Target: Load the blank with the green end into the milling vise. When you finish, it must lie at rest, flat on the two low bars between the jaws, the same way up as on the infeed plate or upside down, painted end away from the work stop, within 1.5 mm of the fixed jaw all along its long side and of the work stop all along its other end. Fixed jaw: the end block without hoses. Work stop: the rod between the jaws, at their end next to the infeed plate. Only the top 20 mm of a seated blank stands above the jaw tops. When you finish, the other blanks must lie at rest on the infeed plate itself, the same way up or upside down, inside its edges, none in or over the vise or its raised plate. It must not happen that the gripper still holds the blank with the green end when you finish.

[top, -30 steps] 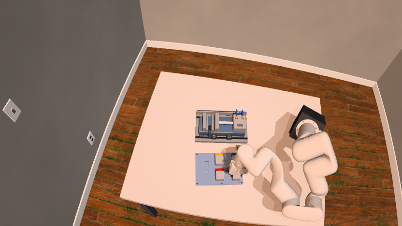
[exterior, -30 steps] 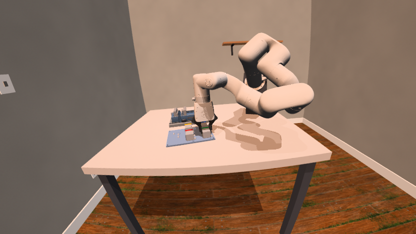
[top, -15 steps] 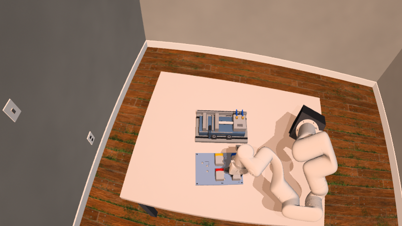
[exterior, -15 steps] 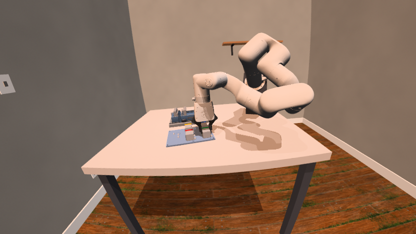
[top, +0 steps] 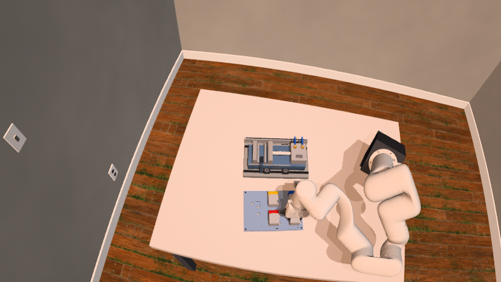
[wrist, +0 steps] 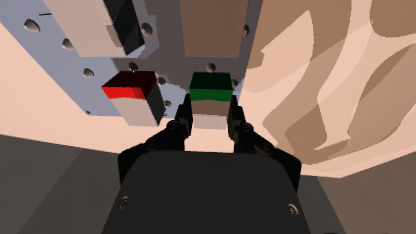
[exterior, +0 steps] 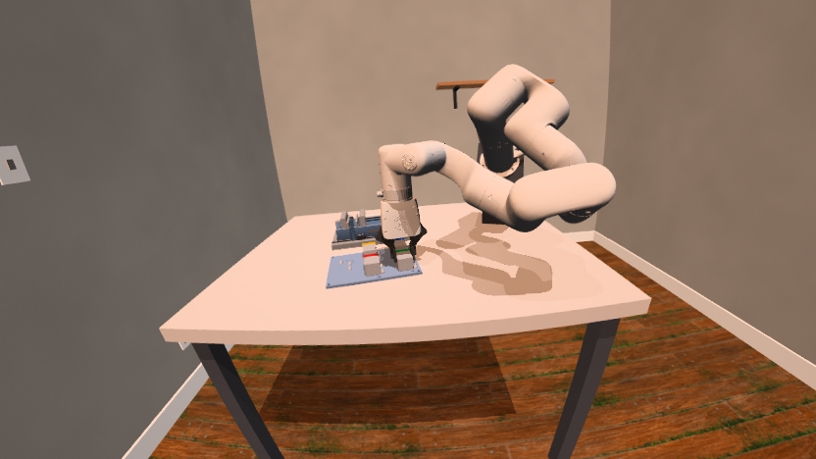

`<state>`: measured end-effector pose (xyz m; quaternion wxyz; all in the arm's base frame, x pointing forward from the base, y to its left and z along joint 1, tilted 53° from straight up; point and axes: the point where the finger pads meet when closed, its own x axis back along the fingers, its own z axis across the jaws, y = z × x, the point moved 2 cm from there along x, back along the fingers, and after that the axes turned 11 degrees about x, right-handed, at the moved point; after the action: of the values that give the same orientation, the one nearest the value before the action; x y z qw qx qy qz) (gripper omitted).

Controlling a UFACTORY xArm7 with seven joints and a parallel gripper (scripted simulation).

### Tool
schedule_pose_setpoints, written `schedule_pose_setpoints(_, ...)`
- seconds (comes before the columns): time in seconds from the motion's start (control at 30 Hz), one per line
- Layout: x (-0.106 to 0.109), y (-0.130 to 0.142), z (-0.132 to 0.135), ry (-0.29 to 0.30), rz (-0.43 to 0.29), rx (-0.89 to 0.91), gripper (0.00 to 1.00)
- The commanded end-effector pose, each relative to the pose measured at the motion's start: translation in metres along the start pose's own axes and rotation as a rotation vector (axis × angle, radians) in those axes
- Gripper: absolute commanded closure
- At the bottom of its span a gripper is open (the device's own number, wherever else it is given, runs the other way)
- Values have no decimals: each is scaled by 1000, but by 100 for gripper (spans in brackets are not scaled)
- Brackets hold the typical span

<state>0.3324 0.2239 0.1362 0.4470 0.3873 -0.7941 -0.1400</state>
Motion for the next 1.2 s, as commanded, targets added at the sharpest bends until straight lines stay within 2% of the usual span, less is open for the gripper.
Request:
schedule_pose_setpoints(0.0,1,0,0,-3,1,-1,100)
schedule_pose_setpoints(0.7,1,0,0,-3,1,-1,100)
schedule_pose_setpoints(1.03,31,0,0,-3,1,-1,100)
schedule_pose_setpoints(1.17,31,0,0,-3,1,-1,100)
